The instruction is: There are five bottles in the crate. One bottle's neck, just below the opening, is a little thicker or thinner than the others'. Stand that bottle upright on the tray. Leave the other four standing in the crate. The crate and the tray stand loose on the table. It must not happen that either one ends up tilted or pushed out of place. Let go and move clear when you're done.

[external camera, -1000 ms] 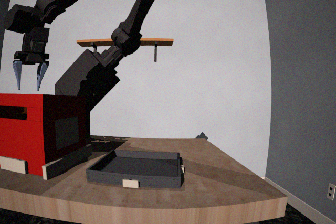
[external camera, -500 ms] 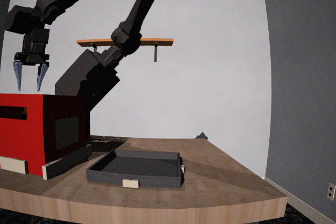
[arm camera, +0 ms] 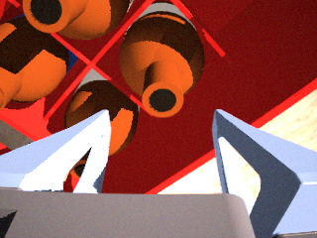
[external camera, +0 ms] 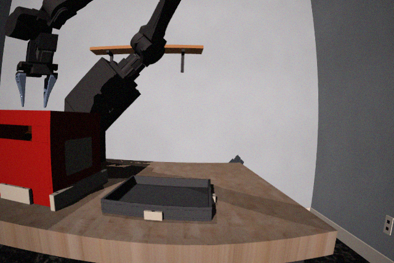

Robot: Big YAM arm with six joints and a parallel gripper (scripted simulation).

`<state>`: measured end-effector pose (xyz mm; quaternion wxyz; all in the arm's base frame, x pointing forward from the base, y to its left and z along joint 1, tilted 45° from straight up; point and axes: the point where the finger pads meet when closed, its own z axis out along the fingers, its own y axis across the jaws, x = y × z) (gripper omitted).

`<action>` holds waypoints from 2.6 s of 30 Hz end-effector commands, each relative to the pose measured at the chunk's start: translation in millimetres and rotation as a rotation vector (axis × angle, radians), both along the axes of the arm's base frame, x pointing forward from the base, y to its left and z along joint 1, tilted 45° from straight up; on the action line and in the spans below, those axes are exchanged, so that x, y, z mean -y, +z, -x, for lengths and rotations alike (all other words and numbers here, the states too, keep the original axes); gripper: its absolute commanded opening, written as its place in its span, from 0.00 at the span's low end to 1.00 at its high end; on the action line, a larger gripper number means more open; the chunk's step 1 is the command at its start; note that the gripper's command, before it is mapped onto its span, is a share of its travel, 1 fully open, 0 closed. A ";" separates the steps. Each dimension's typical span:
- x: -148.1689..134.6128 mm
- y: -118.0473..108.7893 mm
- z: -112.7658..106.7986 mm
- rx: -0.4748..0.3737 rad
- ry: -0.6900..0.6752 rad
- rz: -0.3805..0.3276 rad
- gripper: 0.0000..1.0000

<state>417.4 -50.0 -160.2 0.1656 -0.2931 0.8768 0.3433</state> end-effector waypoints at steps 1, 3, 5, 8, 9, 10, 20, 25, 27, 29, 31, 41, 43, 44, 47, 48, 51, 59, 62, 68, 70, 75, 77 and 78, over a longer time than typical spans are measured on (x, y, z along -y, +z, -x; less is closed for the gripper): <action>7.0 -10.2 4.0 0.000 -0.014 -0.002 0.61; 7.0 -10.2 4.0 0.000 -0.014 -0.002 0.61; 7.0 -10.2 4.0 0.000 -0.014 -0.002 0.61; 7.0 -10.2 4.0 0.000 -0.014 -0.002 0.61; 7.0 -10.2 4.0 0.000 -0.014 -0.002 0.61; 7.0 -10.2 4.0 0.000 -0.014 -0.002 0.61; 7.0 -10.2 4.0 0.000 -0.014 -0.002 0.61; 7.0 -10.2 4.0 0.000 -0.014 -0.002 0.61; 7.0 -10.2 4.0 0.000 -0.014 -0.002 0.61; 7.0 -10.2 4.0 0.000 -0.014 -0.002 0.61; 7.0 -10.2 4.0 0.000 -0.014 -0.002 0.61; 7.0 -10.2 4.0 0.000 -0.014 -0.002 0.61; 7.0 -10.2 4.0 0.000 -0.014 -0.002 0.61; 7.0 -10.2 4.0 0.000 -0.014 -0.002 0.61; 7.0 -10.2 4.0 0.000 -0.014 -0.002 0.61; 7.0 -10.2 4.0 0.000 -0.014 -0.002 0.61; 7.0 -10.2 4.0 0.000 -0.014 -0.002 0.61; 7.2 -10.2 3.9 0.001 -0.014 -0.002 0.61; 9.1 -10.2 2.8 0.004 -0.016 -0.001 0.61; 8.4 -10.1 -0.7 0.009 -0.010 0.002 0.61; 10.2 -10.1 -1.9 0.012 -0.012 0.003 0.61; 11.2 -10.1 -2.6 0.013 -0.014 0.003 0.61; 11.2 -10.1 -2.6 0.013 -0.014 0.003 0.61; 11.2 -10.1 -2.6 0.013 -0.014 0.003 0.61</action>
